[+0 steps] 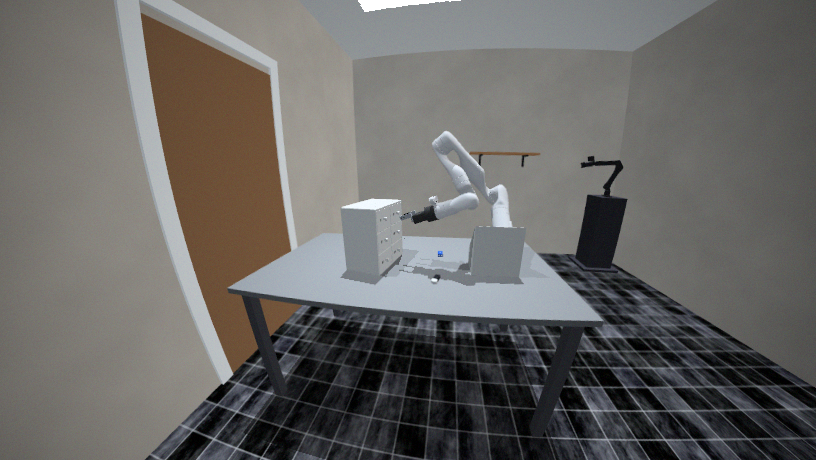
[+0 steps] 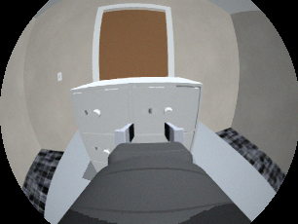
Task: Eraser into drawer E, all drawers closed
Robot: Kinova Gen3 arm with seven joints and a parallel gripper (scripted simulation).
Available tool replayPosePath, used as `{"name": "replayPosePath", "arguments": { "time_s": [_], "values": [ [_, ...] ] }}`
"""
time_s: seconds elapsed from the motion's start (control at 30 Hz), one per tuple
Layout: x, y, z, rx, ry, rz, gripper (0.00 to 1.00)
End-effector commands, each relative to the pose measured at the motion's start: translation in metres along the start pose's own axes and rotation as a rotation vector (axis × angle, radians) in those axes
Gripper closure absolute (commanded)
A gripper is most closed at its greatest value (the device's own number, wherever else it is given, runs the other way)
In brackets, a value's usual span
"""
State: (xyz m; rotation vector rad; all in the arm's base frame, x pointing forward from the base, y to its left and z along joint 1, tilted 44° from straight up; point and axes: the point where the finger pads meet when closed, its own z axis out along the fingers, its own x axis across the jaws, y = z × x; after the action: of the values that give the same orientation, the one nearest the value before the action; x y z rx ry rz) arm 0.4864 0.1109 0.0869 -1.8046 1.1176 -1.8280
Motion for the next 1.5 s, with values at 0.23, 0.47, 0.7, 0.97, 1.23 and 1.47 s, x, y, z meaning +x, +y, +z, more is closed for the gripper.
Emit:
{"name": "replayPosePath", "arguments": {
  "time_s": [0.23,0.47,0.7,0.97,1.23,1.47],
  "values": [
    [-0.0002,-0.0009,-0.0002,0.002,0.0,0.001,0.0],
    [-0.0002,-0.0009,-0.0002,0.002,0.0,0.001,0.0],
    [-0.0002,-0.0009,-0.0002,0.002,0.0,0.001,0.0],
    [-0.0002,-0.001,-0.0003,0.001,0.0,0.001,0.0],
    [-0.0001,-0.0012,-0.0005,-0.003,0.0,0.001,0.0],
    [0.0,-0.0019,-0.0014,-0.015,0.0,0.001,0.0]
  ]
}}
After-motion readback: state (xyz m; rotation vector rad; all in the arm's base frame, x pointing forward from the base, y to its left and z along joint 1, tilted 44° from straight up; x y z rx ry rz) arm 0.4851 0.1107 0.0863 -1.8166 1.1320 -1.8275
